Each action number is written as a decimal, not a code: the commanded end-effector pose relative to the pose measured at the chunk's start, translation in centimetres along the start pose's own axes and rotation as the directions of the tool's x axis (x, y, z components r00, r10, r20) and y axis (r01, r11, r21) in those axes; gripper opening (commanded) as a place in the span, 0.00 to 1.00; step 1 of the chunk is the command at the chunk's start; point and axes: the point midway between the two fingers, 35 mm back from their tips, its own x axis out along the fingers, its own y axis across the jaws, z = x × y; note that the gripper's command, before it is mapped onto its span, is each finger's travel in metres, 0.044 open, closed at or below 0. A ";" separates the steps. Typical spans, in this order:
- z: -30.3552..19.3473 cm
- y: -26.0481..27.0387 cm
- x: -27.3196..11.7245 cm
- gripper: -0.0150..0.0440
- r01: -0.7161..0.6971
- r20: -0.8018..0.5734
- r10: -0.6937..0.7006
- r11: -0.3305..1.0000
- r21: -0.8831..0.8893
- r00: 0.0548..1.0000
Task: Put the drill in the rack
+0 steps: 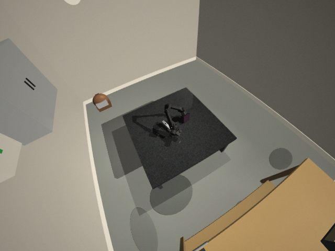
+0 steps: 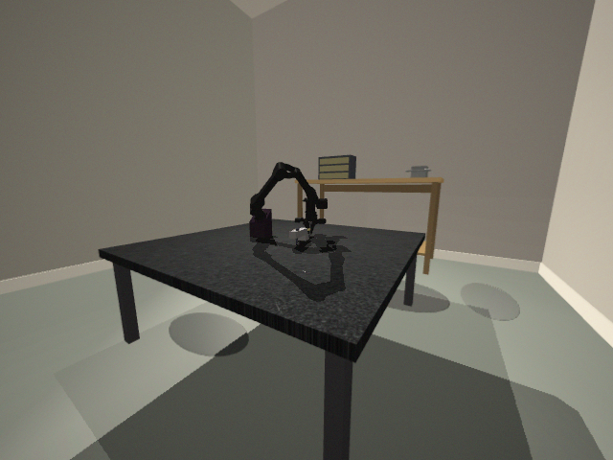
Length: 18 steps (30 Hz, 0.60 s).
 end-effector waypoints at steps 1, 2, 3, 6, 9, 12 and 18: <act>0.7 -0.2 -0.1 0.25 0.002 0.007 -0.002 1.000 0.006 1.000; 0.9 -0.2 -0.1 0.25 0.002 0.007 -0.002 1.000 0.006 1.000; 1.0 -0.2 -0.1 0.25 0.002 0.007 -0.002 1.000 0.006 1.000; 1.6 -0.2 -0.1 0.25 0.002 0.008 -0.002 1.000 0.007 1.000; 1.9 -0.2 -0.1 0.25 0.002 0.008 -0.002 1.000 0.007 1.000; 1.6 0.0 -0.3 0.25 0.002 0.008 -0.002 1.000 0.007 1.000; 1.5 0.0 -0.6 0.25 0.002 0.008 -0.002 1.000 0.006 1.000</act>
